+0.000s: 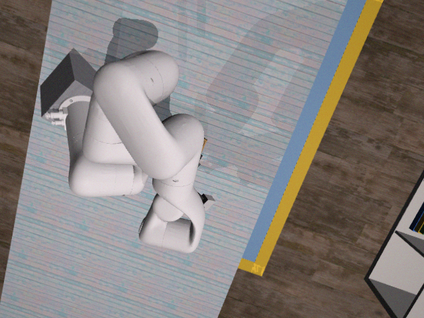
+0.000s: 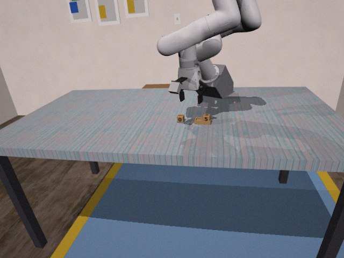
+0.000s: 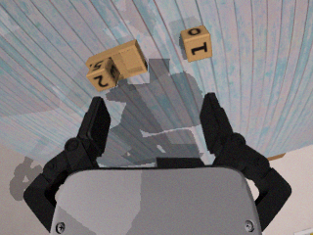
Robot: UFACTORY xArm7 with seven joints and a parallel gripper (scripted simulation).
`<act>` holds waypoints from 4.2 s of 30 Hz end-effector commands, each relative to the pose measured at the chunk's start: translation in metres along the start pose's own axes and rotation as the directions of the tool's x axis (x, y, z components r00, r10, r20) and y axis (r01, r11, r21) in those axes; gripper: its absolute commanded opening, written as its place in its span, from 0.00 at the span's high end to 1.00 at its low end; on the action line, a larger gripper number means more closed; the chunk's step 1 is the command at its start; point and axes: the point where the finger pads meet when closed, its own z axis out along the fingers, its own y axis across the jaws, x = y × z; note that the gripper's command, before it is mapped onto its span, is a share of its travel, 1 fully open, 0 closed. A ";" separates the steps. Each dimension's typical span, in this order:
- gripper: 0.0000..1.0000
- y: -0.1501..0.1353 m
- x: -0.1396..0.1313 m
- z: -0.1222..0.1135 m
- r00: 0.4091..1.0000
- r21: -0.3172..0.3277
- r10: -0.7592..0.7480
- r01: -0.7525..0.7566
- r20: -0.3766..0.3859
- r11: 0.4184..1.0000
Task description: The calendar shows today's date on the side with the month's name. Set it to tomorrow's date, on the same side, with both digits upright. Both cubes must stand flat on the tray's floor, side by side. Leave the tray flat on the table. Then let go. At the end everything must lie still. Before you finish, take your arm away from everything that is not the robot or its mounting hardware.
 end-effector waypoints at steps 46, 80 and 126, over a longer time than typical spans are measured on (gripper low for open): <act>0.53 0.051 0.017 -0.001 0.290 0.051 0.957 -0.955 -0.029 0.291; 0.53 0.051 0.017 -0.001 0.290 0.051 0.957 -0.955 -0.029 0.291; 0.53 0.051 0.019 0.045 0.290 0.051 0.957 -0.955 -0.029 0.291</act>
